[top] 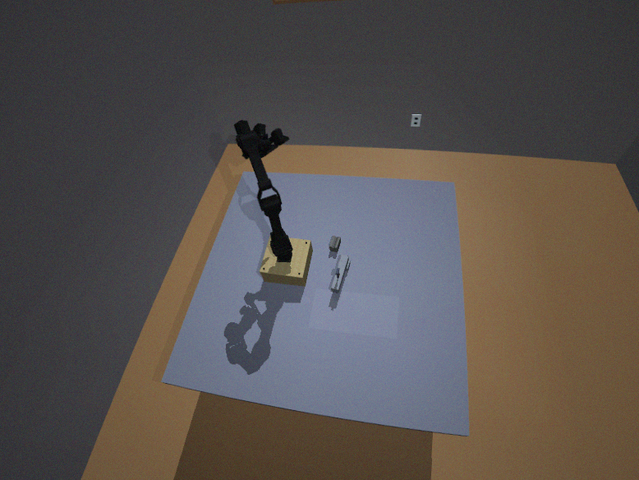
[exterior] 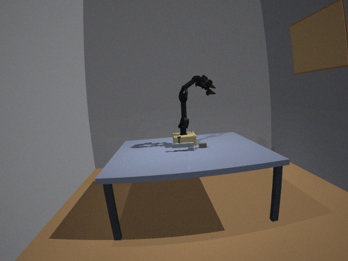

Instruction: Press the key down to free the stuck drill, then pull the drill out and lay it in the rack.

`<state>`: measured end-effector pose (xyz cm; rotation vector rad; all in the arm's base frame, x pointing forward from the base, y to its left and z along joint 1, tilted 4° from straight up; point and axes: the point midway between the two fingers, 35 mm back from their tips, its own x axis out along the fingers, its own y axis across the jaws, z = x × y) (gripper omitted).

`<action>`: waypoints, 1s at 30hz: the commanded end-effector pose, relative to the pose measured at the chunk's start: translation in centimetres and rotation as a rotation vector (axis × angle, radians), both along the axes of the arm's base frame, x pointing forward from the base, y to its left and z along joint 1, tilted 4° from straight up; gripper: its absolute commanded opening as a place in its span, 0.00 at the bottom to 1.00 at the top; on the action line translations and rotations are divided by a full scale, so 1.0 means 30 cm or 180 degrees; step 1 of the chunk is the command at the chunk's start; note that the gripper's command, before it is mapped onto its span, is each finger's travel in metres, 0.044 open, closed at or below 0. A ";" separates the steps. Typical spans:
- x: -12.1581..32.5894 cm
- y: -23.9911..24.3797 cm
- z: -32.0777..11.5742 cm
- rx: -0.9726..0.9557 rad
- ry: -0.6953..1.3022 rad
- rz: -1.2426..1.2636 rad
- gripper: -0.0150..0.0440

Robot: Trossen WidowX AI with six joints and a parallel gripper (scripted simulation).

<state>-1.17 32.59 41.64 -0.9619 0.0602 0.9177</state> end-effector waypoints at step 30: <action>0.831 -0.319 -0.425 -0.0857 0.1034 -0.2157 0.25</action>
